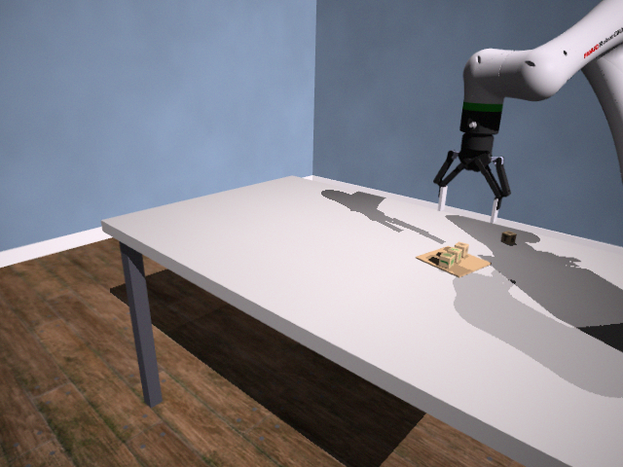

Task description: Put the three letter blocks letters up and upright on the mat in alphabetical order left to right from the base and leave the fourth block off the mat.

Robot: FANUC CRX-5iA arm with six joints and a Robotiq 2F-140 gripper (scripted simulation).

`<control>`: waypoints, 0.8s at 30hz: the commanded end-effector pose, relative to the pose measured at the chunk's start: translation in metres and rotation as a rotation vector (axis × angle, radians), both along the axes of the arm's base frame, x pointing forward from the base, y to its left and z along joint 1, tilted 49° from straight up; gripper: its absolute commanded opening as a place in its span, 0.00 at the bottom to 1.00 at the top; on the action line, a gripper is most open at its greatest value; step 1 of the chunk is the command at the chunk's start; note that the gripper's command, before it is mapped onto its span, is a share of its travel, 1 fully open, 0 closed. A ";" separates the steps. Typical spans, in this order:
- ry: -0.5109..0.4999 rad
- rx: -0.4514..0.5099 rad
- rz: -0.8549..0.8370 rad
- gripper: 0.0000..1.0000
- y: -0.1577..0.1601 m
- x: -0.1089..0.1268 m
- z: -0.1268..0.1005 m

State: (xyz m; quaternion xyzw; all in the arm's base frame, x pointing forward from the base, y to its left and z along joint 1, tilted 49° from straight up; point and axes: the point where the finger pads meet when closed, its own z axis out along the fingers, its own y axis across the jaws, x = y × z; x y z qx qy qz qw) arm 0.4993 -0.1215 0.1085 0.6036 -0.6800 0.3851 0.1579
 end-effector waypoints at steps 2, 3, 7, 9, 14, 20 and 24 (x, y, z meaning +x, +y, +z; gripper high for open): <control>0.000 0.000 0.000 1.00 0.000 0.000 0.000; 0.000 0.000 0.000 1.00 0.000 0.000 0.000; 0.000 0.000 0.000 1.00 0.000 0.000 0.000; 0.000 0.000 0.000 1.00 0.000 0.000 0.000; 0.000 0.000 0.000 1.00 0.003 -0.001 0.003; 0.000 0.000 0.000 1.00 0.011 -0.004 0.010; 0.000 0.000 0.000 1.00 0.022 -0.008 0.020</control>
